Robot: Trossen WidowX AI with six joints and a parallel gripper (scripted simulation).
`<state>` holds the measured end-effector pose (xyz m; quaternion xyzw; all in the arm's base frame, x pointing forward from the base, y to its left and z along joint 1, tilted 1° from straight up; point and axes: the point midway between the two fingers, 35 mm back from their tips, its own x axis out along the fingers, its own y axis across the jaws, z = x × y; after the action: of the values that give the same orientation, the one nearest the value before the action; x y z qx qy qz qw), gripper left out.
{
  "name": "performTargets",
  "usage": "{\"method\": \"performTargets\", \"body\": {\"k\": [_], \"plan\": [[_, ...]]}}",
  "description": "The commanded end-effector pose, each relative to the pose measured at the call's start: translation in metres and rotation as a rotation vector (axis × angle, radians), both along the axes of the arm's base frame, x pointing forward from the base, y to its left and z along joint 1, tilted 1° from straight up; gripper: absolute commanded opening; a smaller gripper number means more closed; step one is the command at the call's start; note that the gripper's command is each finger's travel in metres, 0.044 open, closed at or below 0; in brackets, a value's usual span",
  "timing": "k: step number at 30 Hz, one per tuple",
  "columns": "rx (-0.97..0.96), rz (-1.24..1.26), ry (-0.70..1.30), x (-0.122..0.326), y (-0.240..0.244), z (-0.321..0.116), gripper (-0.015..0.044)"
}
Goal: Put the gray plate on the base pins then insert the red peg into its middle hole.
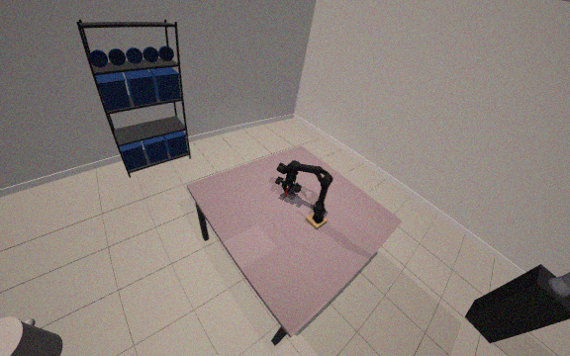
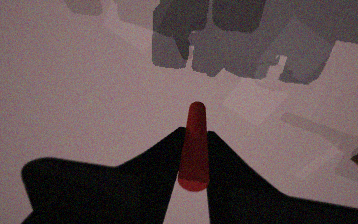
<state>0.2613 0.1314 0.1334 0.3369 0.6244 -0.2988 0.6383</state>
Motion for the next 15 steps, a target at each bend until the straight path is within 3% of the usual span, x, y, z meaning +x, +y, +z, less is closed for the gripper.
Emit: {"method": "performTargets", "body": {"k": [1, 15], "plan": [[-0.004, 0.003, 0.002, 0.011, -0.009, 0.000, 0.0000], [-0.008, 0.003, 0.000, 0.039, -0.038, 0.001, 0.0000]]}}
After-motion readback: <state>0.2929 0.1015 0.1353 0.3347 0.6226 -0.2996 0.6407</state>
